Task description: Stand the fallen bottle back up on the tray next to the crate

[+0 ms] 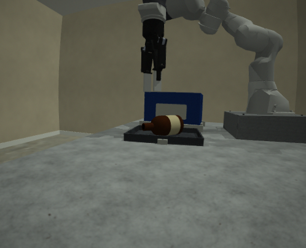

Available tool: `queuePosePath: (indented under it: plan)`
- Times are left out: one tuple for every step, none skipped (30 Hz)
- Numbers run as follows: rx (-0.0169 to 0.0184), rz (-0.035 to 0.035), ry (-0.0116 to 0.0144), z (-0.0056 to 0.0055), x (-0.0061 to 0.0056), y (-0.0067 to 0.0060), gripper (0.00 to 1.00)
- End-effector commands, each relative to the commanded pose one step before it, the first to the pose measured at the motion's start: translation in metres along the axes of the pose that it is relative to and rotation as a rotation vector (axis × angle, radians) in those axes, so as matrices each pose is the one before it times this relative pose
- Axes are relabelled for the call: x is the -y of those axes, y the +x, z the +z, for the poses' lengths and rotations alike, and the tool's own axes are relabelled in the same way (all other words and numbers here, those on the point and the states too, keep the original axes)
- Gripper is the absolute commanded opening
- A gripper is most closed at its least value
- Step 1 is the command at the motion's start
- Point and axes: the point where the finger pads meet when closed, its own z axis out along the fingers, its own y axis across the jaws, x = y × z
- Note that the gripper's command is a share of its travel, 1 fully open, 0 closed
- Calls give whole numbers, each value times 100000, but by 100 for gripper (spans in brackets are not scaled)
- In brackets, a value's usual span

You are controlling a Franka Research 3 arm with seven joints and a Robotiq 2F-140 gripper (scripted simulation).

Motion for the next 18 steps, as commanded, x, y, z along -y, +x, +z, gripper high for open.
queuePosePath:
  plan:
    - [-1038,381,50,982,138,331,38]
    - [0,-1,0,336,0,1,38]
    - [0,1,0,343,0,2,38]
    - [0,0,0,349,0,1,38]
    - [0,0,0,354,0,1,38]
    - [0,0,0,357,0,1,38]
    - [0,1,0,358,0,2,38]
    - [0,0,0,358,0,1,38]
    - [0,-1,0,357,0,1,38]
    - [0,0,0,354,0,1,38]
    - [0,1,0,349,0,2,38]
    - [0,0,0,0,0,0,38]
    - [0,0,0,0,0,0,38]
    - [0,0,0,344,0,1,38]
    - [0,-1,0,337,0,1,38]
    - [0,1,0,328,0,2,38]
    - [0,0,0,319,0,1,38]
    - [0,-1,0,309,0,1,38]
